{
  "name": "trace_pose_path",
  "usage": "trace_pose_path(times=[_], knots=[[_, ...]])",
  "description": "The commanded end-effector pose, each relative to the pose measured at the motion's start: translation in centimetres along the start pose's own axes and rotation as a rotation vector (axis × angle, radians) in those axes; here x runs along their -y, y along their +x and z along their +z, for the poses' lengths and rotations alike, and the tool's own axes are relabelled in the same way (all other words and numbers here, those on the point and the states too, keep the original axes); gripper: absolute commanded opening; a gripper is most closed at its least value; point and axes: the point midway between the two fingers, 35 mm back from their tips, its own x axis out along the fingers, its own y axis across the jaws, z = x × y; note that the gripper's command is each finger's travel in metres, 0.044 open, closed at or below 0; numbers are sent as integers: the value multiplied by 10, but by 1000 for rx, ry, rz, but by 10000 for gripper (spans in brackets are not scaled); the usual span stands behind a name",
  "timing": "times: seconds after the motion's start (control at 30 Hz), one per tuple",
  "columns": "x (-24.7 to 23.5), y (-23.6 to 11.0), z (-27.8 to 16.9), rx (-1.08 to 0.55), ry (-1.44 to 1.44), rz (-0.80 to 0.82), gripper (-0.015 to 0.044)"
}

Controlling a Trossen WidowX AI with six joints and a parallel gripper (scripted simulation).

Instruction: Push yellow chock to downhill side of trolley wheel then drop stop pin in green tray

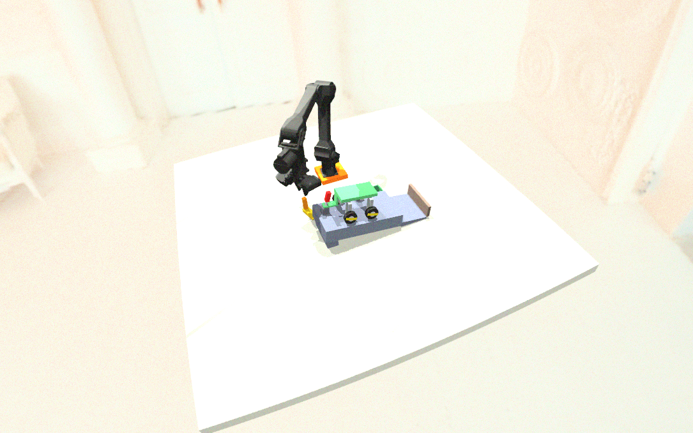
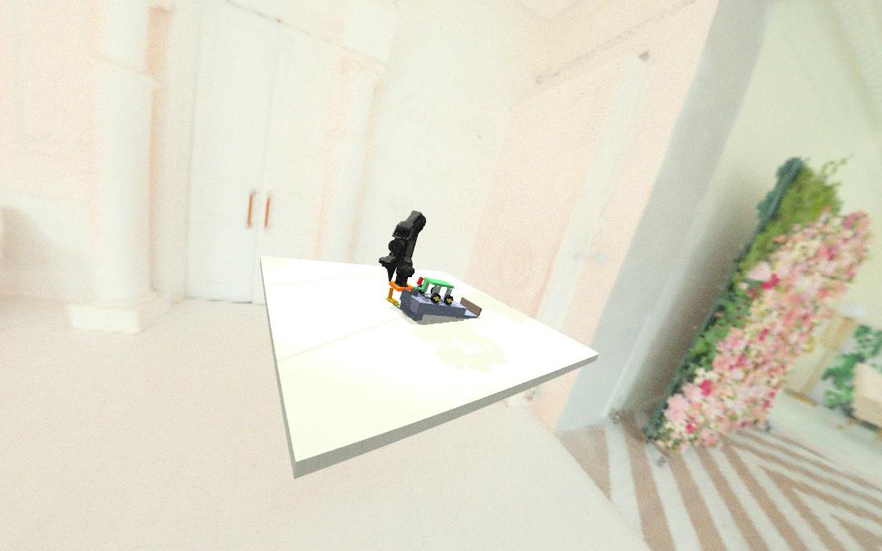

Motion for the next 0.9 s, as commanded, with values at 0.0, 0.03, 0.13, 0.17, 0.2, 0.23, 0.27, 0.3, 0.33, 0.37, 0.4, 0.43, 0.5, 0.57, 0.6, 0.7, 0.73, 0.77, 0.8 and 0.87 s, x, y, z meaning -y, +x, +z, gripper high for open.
trace_pose_path(times=[0.0, 0.03, 0.13, 0.17, 0.2, 0.23, 0.27, 0.3, 0.33, 0.37, 0.4, 0.43, 0.5, 0.57, 0.6, 0.7, 0.73, 0.77, 0.8, 0.87], knots=[[0, 9, -2, -4, -1, 3, 190], [0, 9, -2, -4, -1, 3, 190], [0, 10, -2, -4, -1, 3, 190], [0, 11, -2, -4, -1, 3, 190], [0, 12, -1, -4, -1, 3, 190], [0, 14, -1, -4, -1, 3, 190], [0, 16, -1, -4, -1, 3, 190], [0, 17, -1, -4, -1, 3, 190], [0, 19, -1, -4, -1, 3, 190], [0, 20, -1, -4, -1, 3, 190], [0, 22, -1, -4, -1, 3, 190], [0, 24, -1, -4, -1, 3, 190], [0, 27, -1, -4, -1, 3, 190], [0, 30, -1, -4, -1, 3, 190], [0, 32, -1, -4, -1, 3, 190], [0, 36, -2, -4, -1, 3, 190], [0, 38, -2, -4, -1, 3, 190], [0, 38, -2, -4, -1, 3, 190], [0, 39, -2, -4, -1, 3, 190], [0, 39, -2, -4, -1, 3, 190]])
